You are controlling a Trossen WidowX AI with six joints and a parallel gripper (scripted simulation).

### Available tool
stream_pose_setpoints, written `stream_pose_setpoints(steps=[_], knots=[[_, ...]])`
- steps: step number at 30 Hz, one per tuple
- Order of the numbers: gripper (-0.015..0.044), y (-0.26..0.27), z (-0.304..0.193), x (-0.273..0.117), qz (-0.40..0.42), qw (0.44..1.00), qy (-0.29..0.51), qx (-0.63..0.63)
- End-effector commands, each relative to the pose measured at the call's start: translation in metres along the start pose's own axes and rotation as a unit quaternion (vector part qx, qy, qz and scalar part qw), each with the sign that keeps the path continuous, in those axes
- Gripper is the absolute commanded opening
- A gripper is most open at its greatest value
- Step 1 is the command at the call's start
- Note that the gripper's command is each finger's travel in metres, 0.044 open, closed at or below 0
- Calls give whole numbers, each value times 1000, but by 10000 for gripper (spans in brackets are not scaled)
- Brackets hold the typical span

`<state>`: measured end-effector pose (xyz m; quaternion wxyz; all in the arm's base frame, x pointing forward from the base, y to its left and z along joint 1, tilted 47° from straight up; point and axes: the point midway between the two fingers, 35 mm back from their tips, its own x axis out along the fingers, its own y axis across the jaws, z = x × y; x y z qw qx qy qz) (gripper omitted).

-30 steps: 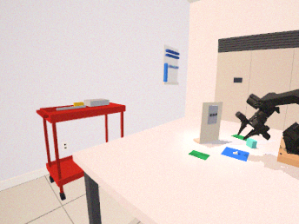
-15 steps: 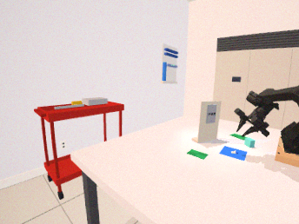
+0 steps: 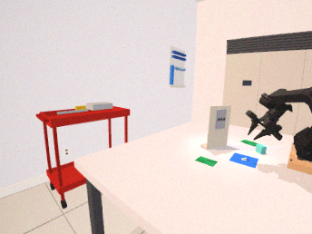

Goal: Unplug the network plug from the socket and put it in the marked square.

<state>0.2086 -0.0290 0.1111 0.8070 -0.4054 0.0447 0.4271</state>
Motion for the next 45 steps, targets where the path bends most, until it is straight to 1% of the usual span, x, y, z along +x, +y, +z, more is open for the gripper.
stream_pose_setpoints(steps=[1,36,45], knots=[[156,-1,0,-1,0,1000,1,2],[156,-60,5,-90,-25,995,50,80],[392,-60,5,-90,-25,995,50,80]])
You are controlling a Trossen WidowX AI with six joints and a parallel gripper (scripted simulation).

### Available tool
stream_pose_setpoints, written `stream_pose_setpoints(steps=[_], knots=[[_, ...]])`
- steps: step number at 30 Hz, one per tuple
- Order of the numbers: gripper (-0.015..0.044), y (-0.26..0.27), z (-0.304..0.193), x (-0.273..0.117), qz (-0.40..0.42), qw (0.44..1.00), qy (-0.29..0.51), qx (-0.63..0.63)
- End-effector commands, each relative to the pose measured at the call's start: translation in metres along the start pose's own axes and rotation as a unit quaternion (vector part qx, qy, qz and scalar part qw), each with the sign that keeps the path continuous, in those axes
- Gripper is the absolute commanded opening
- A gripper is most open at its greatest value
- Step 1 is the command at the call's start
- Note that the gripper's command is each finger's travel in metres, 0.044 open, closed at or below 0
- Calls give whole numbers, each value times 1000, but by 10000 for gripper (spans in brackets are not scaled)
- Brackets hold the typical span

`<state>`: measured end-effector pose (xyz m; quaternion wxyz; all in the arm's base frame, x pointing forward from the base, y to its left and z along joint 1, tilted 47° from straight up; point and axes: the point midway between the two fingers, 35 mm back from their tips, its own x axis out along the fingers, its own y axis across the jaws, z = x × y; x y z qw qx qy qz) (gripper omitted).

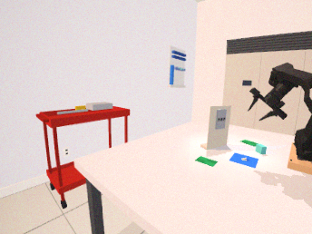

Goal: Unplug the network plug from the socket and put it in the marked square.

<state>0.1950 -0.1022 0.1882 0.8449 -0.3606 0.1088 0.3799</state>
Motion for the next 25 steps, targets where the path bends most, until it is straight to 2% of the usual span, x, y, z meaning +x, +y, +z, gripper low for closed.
stream_pose_setpoints(steps=[1,2,25], knots=[[419,0,0,-1,1,1000,0,-1],[440,0,0,-1,1,1000,0,-1],[440,0,0,-1,1,1000,0,-1]])
